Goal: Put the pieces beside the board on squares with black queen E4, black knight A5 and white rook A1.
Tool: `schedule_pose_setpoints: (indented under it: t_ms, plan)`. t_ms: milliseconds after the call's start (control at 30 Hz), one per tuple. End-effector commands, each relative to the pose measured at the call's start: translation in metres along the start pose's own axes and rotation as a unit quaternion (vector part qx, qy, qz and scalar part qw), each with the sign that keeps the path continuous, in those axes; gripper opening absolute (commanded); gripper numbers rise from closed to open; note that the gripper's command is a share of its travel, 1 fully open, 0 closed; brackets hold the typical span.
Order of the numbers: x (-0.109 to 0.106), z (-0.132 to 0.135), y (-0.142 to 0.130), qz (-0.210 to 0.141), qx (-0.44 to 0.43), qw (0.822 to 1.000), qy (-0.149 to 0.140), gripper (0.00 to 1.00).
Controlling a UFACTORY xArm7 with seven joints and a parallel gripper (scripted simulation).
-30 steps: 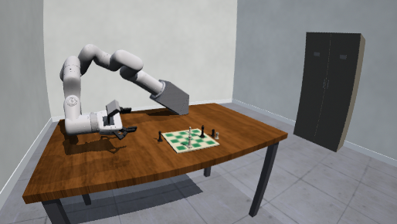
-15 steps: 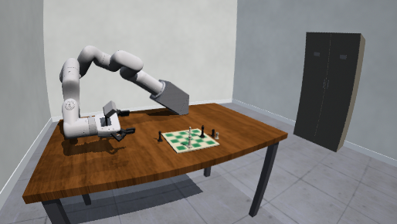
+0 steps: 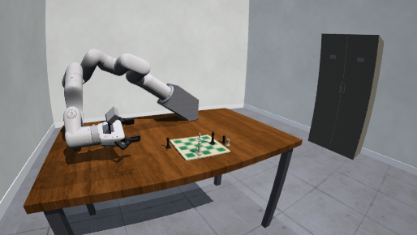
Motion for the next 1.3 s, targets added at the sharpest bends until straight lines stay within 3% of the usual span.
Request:
schedule_pose_setpoints:
  t_ms: [0, 167, 233, 733, 800, 1267]
  plan:
    - [-0.001, 0.000, 0.002, 0.001, -0.007, 1.000, 0.000, 1.00]
    - [-0.001, 0.000, 0.002, 0.001, -0.007, 1.000, 0.000, 1.00]
    - [-0.008, 0.004, -0.005, 0.013, -0.048, 0.999, -0.002, 1.00]
    - [-0.008, 0.004, -0.005, 0.013, -0.048, 0.999, -0.002, 1.00]
    - [-0.015, 0.007, -0.010, 0.023, -0.085, 0.996, -0.005, 1.00]
    - [-0.015, 0.007, -0.010, 0.023, -0.085, 0.996, -0.005, 1.00]
Point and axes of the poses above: the point where the finger pads meet when closed, its own x axis out along the fingers, its own z axis across the jaws, y = z × x, the point moved 5 cm from there along -x, back along the fingers, and after that the axes turned 7 degrees about x, right-handed, at the moved point
